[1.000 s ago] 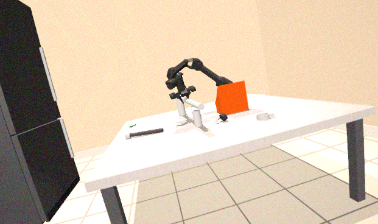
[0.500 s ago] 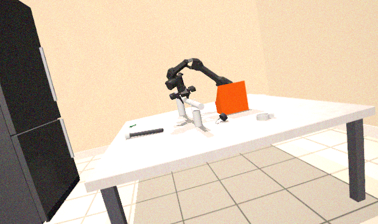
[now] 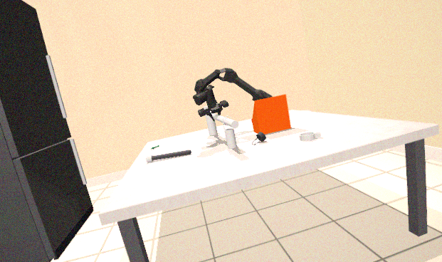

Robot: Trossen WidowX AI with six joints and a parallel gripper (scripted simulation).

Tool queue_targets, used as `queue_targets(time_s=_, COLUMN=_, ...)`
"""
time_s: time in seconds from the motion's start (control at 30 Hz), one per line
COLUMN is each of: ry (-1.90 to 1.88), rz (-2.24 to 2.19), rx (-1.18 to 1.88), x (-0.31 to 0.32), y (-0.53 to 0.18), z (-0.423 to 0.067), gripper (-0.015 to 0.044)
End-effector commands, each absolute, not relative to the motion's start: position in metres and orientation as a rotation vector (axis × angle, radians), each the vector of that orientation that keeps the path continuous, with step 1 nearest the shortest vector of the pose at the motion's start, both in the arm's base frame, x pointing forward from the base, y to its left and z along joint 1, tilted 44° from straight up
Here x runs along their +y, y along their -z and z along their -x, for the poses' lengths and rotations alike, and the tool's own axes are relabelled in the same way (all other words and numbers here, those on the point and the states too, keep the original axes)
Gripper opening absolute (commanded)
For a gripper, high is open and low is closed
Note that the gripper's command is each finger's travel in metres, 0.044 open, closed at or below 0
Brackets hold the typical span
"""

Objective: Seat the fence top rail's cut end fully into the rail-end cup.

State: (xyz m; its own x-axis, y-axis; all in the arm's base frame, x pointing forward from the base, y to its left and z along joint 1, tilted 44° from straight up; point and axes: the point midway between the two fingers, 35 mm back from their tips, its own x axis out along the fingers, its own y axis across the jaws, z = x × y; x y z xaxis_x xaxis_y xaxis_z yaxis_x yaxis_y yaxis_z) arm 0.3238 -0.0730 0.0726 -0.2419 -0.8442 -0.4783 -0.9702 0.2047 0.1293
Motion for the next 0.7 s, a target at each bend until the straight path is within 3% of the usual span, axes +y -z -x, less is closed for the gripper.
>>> queue_targets(time_s=0.0, ry=-0.574, rz=1.724, rx=2.168, x=-0.0731, y=-0.0807, z=-0.3256, gripper=0.0000)
queue_targets(time_s=0.67, ry=-0.574, rz=1.724, rx=2.168, x=-0.0766, y=-0.0871, z=-0.3263, gripper=0.0000)
